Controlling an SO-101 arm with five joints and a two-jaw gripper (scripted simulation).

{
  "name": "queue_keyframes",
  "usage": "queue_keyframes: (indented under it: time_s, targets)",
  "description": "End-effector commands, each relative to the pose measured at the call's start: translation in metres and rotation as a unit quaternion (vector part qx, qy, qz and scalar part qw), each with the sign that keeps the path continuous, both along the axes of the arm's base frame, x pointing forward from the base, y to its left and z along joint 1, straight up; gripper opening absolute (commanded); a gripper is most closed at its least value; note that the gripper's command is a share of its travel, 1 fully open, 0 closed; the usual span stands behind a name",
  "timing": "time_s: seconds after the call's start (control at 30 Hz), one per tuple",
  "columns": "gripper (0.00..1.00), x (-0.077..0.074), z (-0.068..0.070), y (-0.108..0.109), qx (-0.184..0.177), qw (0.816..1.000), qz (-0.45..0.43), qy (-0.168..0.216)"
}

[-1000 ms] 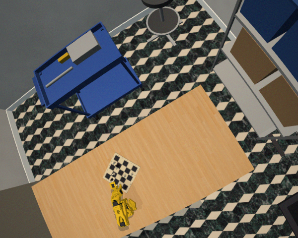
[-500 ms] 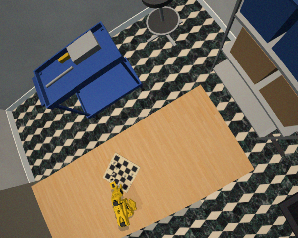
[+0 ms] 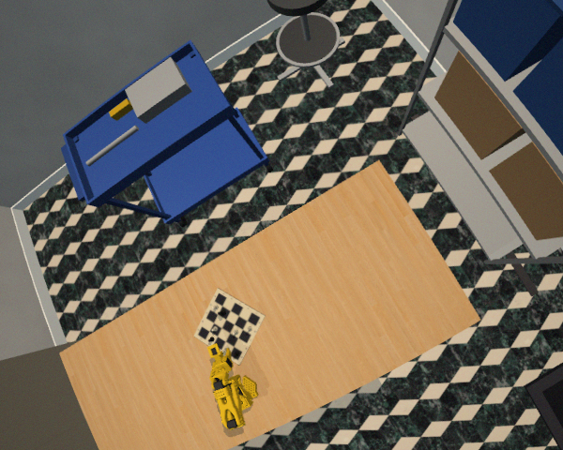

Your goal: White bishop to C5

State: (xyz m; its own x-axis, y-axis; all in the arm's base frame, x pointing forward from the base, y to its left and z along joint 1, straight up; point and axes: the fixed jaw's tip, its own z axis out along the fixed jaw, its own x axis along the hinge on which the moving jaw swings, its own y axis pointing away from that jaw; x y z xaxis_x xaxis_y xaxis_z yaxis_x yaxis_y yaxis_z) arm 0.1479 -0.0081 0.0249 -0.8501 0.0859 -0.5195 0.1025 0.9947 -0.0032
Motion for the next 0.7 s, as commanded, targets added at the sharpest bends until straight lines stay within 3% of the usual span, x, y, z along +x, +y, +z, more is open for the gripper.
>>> queue_keyframes:
  time_s: [0.0,0.67]
  targets:
    - [0.1,-0.0008,0.0003,0.0013,0.003,1.0,0.001,0.003]
    - [0.1,-0.0007,0.0013,-0.0003,0.0,1.0,0.0,0.003]
